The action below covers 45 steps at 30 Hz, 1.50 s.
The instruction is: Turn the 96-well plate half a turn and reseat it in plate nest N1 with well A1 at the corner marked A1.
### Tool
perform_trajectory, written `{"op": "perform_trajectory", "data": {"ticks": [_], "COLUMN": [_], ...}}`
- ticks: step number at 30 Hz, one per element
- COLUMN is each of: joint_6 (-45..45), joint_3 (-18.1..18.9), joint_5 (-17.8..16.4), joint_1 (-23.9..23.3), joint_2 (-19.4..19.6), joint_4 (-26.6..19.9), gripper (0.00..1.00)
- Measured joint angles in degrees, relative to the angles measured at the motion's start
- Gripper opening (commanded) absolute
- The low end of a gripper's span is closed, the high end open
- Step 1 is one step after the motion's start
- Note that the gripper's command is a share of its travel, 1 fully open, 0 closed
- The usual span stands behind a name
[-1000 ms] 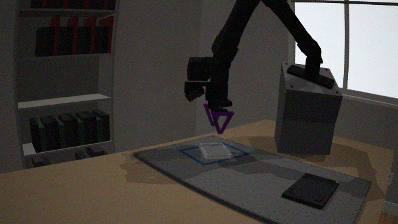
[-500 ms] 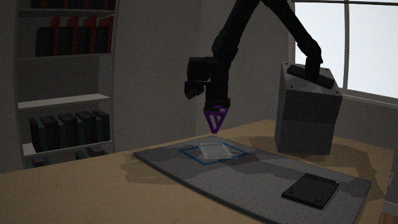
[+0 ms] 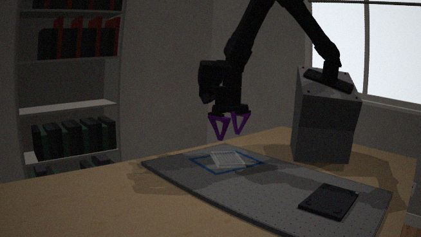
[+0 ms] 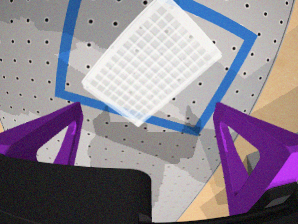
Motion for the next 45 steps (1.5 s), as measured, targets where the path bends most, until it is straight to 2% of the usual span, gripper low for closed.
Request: {"op": "perform_trajectory", "data": {"ticks": [23,30,45], "joint_6": [38.0,41.2,42.1], "joint_3": [0.0,0.0,0.0], "joint_5": [0.0,0.0,0.0], "joint_1": [0.0,0.0,0.0], "joint_2": [0.0,0.0,0.0], "joint_4": [0.0,0.0,0.0], "gripper": [1.00,1.00,1.00]}}
